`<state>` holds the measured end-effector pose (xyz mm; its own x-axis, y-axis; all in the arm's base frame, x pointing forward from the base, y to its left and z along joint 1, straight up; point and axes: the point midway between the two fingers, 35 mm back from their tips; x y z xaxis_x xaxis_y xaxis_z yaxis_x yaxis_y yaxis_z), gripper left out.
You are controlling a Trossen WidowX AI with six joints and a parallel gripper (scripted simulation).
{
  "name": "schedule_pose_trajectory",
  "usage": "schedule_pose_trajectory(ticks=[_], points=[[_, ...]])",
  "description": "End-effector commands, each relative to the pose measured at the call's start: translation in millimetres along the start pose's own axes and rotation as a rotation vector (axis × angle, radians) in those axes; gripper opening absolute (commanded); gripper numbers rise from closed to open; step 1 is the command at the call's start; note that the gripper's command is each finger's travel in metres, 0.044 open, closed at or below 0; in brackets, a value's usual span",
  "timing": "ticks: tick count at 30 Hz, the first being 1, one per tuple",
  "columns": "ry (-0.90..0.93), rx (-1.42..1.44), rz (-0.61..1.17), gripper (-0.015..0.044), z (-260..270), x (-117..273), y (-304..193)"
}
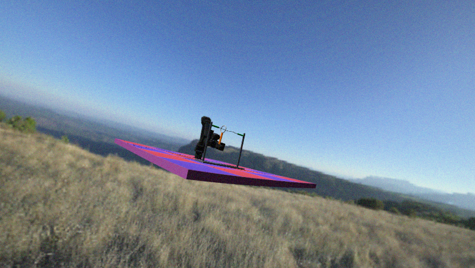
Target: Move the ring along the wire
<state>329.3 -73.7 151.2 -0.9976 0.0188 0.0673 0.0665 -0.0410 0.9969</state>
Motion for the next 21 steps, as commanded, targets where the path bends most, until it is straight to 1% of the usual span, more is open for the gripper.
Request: schedule_pose_trajectory(ticks=[1, 13, 21], points=[[-0.006, 0.008, 0.000, -0.0150, 3.1, 1.7, -1.1], [-0.028, 0.001, -0.004, -0.0150, 14.9, 1.4, -2.5], [-0.077, -0.017, -0.011, -0.0150, 24.6, 1.1, -3.6]])
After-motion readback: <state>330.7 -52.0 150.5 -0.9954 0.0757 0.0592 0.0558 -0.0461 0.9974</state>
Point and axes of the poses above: the point midway between the two fingers, 35 mm back from their tips, its own x axis back along the fingers, its own z axis across the jaws, y = z × x, and after that the axes turned 6 degrees about -x, right-handed
